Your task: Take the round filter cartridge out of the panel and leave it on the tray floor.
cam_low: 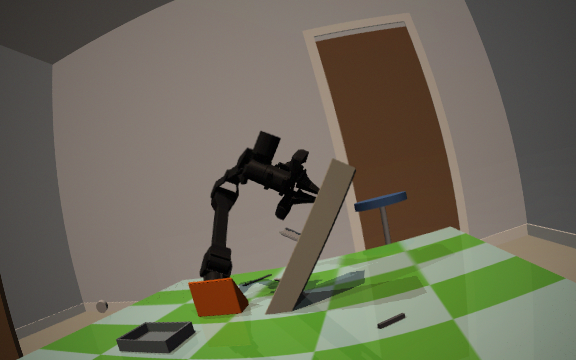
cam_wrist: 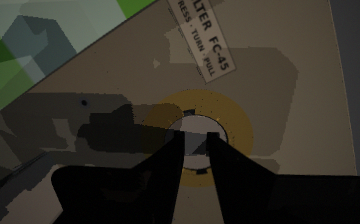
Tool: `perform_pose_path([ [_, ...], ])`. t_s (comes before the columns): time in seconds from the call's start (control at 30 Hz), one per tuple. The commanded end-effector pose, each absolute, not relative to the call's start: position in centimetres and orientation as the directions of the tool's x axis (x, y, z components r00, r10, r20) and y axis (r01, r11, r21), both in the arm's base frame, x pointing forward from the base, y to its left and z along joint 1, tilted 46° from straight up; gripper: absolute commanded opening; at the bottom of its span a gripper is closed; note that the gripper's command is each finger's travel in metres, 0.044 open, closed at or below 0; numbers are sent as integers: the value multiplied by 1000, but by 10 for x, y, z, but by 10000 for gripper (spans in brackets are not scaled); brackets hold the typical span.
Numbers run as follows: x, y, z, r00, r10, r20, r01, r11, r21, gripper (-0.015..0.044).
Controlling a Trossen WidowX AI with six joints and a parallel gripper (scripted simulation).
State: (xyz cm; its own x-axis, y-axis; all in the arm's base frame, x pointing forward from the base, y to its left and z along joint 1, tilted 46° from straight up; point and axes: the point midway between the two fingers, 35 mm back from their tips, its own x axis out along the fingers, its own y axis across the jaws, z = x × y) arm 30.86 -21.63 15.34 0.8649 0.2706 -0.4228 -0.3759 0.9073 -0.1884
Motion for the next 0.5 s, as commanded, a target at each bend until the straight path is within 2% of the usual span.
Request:
perform_pose_path([
  [0.0,312,-215,152,863,271,-426,-378,906,-189,89],
  [0.47,316,-214,150,863,271,-426,-378,906,-189,89],
])
